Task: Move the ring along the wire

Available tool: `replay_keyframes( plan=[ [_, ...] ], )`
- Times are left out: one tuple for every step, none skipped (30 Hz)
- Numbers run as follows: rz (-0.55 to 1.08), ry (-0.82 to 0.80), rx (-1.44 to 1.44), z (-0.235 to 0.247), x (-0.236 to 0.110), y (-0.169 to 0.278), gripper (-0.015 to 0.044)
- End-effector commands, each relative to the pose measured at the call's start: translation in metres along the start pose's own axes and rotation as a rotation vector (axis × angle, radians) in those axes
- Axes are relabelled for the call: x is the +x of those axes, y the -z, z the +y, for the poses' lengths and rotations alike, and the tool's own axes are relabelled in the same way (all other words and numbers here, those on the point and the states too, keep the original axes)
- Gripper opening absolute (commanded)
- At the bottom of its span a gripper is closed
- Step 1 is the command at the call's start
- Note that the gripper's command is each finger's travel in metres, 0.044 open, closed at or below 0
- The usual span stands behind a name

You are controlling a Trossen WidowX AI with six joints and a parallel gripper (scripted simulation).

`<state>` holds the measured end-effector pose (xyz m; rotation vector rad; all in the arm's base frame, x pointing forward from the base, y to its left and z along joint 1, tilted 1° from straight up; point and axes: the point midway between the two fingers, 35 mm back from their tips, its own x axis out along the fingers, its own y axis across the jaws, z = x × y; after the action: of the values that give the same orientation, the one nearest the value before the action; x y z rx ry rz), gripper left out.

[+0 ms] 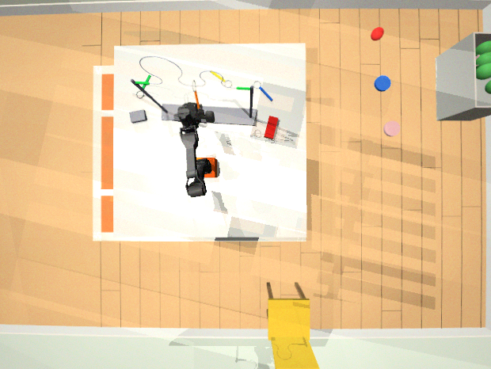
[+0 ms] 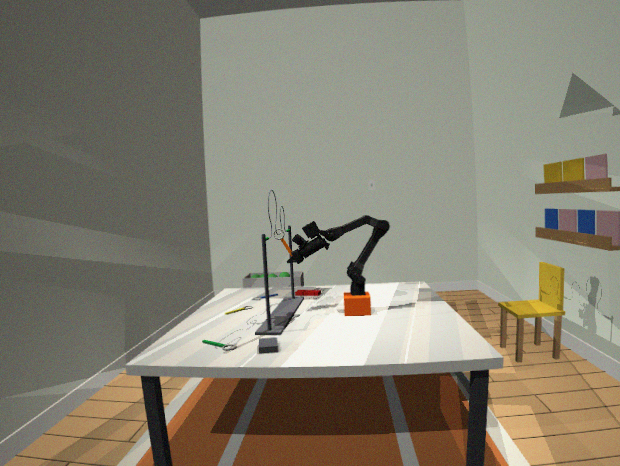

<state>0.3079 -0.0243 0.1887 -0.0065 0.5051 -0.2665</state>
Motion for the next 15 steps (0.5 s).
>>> replay_keyframes(
  plan=[
    [0.001, 0.0, 0.011, 0.004, 0.0, -0.001, -0.015],
    [0.001, -0.002, 0.014, 0.005, 0.0, -0.001, -0.015],
    [0.001, -0.004, 0.017, 0.007, 0.0, -0.001, -0.015],
    [0.002, -0.006, 0.021, 0.008, -0.001, -0.001, -0.015],
    [0.002, -0.008, 0.025, 0.01, -0.001, -0.001, -0.015],
    [0.002, -0.01, 0.029, 0.011, -0.001, -0.001, -0.015],
    [0.003, -0.013, 0.033, 0.013, -0.001, -0.001, -0.015],
    [0.003, -0.016, 0.038, 0.015, -0.001, -0.001, -0.015],
    [0.004, -0.019, 0.044, 0.016, -0.002, -0.001, -0.015],
    [0.005, -0.023, 0.05, 0.018, -0.002, -0.001, -0.015],
    [0.005, -0.026, 0.057, 0.02, -0.002, -0.001, -0.015],
    [0.006, -0.03, 0.063, 0.022, -0.002, -0.001, -0.015],
    [0.007, -0.034, 0.071, 0.024, -0.003, -0.001, -0.015],
    [0.008, -0.039, 0.08, 0.026, -0.003, -0.001, -0.015],
    [0.009, -0.045, 0.09, 0.029, -0.003, -0.001, -0.015]
  ],
)
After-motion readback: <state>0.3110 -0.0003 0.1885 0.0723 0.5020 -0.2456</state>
